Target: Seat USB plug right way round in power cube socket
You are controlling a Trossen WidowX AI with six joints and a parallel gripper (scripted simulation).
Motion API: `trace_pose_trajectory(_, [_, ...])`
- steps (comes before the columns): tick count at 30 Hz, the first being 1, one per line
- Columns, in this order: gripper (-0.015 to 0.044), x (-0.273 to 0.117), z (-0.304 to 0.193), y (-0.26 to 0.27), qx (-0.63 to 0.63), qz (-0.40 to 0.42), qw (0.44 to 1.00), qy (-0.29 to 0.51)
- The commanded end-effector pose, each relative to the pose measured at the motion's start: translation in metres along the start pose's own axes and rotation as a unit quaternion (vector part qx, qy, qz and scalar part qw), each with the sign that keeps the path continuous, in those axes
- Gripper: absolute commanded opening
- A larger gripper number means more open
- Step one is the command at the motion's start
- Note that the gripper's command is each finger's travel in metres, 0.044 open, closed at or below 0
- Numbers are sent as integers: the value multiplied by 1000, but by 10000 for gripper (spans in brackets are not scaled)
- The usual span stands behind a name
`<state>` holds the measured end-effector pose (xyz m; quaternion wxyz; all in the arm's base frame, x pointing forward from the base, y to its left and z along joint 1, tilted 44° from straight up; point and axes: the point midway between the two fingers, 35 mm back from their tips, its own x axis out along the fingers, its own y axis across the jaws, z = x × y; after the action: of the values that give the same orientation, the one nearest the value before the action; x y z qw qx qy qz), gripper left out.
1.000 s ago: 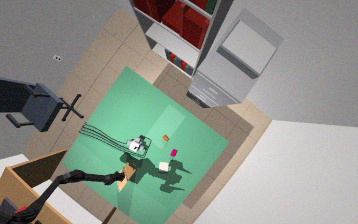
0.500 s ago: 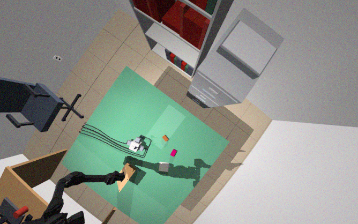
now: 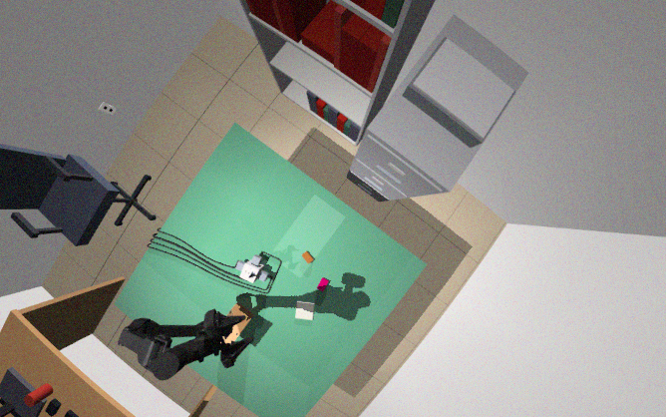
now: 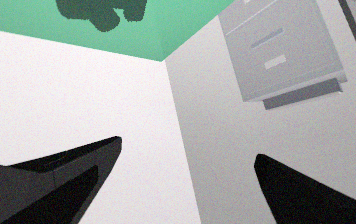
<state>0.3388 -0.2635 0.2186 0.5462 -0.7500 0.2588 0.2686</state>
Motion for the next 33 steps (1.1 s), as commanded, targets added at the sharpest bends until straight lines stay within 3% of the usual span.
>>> trace_pose_trajectory(1, [440, 30, 71, 4, 26, 29, 992, -121])
trace_pose_trajectory(7, [440, 46, 191, 19, 66, 110, 943, -307])
trace_pose_trajectory(14, [440, 20, 314, 48, 106, 253, 835, -476])
trace_pose_trajectory(33, [440, 26, 322, 49, 107, 258, 831, -481])
